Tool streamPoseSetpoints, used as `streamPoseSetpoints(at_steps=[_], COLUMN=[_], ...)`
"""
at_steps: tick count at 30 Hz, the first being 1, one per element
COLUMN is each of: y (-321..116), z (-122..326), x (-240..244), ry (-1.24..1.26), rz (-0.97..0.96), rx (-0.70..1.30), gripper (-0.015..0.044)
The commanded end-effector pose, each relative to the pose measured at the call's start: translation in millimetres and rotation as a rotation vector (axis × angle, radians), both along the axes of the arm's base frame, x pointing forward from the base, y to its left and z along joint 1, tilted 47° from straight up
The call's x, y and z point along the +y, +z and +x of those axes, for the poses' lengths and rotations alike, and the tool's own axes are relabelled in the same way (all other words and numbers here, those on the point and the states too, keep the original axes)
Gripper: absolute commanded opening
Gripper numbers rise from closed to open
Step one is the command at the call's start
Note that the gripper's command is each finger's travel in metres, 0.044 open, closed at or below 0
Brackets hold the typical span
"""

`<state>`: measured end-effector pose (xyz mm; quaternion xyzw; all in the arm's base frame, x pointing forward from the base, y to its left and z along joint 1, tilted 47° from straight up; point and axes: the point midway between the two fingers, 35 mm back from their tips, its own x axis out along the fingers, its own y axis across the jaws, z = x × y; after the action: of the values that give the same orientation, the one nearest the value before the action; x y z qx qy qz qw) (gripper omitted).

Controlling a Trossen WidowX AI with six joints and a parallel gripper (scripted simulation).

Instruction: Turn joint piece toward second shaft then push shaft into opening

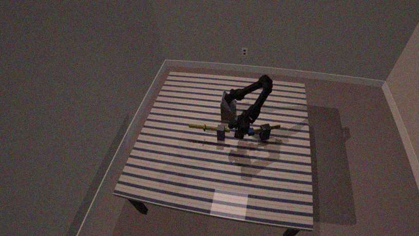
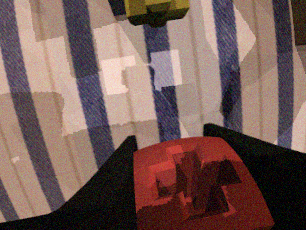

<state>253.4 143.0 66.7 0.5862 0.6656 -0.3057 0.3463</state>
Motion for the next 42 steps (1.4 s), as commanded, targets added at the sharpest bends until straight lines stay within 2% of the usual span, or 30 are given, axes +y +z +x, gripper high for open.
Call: streamPoseSetpoints(at_steps=[1,35,37,42], y=[-0.2,-0.2,0.0,0.0], z=[-0.1,-0.1,0.0,0.0], x=[0.6,0.6,0.0,0.0], ry=[-0.003,-0.003,0.0,0.0], rz=[0.003,0.003,0.0,0.0], rx=[0.003,0.003,0.0,0.0], gripper=[0.0182,0.0182,0.0147,0.0147])
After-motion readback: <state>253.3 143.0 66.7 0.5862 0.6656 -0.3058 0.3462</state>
